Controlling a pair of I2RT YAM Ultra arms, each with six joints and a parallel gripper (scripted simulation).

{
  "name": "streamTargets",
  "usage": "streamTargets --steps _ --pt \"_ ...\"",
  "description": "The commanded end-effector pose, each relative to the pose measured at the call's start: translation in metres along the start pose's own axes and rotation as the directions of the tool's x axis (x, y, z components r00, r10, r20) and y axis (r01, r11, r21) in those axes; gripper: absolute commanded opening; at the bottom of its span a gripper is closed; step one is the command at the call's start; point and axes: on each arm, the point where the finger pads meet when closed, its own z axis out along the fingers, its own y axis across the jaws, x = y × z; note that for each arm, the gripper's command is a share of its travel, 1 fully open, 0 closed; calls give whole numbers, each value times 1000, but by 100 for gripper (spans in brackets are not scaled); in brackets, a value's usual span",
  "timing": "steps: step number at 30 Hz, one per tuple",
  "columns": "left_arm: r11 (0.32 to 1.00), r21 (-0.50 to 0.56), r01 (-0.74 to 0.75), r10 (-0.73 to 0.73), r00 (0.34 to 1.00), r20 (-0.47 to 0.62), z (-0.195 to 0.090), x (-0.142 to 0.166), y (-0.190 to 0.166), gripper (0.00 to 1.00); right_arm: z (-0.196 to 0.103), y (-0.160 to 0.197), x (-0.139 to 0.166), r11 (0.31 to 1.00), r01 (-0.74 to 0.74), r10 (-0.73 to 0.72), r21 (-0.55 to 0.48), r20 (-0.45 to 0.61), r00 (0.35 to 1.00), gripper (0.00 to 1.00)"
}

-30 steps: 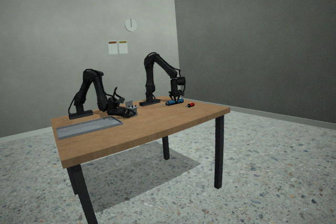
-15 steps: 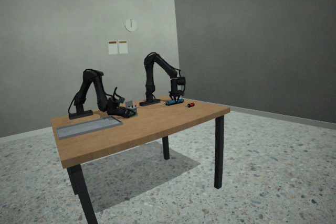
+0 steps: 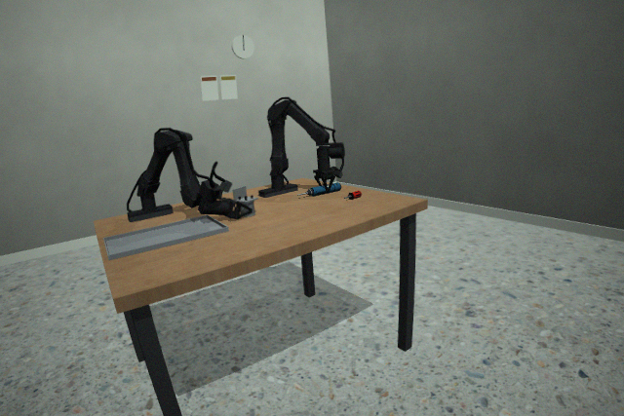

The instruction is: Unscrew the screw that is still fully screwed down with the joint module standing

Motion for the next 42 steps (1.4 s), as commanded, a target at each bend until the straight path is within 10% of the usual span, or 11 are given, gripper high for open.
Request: streamTargets --steps 1,42 --pt "1000 9 1 -1 1000 13 -3 -3 -3 42 -6 -6 -14 1000 21 -21 14 19 1000 59" --pt "1000 25 2 -3 999 36 -32 -7 -7 42 -6 -6 -14 1000 21 -21 14 19 1000 59"
